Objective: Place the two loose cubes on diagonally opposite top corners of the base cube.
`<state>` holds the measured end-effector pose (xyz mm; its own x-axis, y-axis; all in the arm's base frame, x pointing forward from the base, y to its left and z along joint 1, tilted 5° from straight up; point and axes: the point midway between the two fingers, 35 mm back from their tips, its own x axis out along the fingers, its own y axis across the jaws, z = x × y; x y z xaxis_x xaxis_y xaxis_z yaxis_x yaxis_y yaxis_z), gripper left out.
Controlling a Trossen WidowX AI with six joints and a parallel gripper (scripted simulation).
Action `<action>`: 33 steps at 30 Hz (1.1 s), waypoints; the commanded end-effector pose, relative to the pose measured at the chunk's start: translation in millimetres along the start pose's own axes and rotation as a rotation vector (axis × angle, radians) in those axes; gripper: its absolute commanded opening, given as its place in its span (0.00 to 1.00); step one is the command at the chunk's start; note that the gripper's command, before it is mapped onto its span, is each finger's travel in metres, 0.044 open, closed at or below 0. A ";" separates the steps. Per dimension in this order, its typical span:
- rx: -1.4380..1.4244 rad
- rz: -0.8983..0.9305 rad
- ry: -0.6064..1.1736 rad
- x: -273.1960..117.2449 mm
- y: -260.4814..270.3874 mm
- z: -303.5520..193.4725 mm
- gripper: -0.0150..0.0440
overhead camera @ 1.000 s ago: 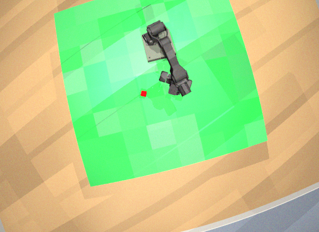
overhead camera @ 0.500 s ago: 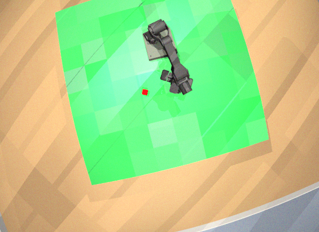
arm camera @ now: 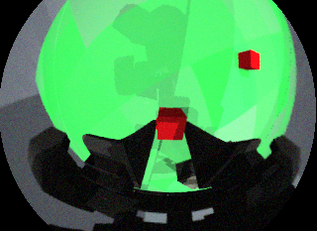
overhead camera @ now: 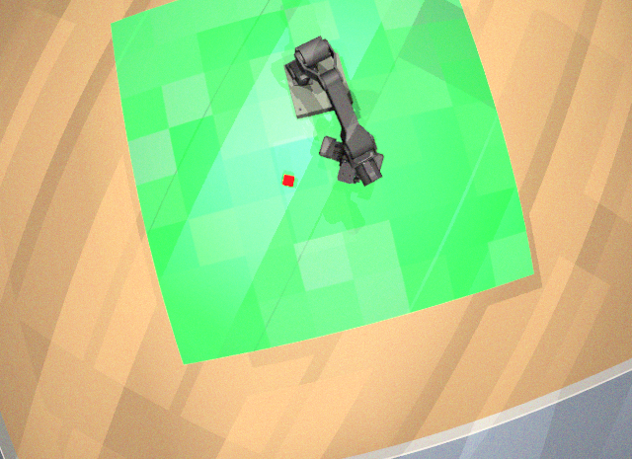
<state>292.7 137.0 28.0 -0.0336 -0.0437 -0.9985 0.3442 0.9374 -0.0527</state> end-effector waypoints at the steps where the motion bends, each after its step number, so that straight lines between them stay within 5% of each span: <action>1: -0.002 0.004 0.002 0.4 0.6 -0.3 0.60; 33: 0.000 0.000 0.000 -30.5 -0.1 0.1 0.60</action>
<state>292.0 137.2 55.5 -0.0408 -0.0474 -0.9980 0.3422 0.9378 -0.0585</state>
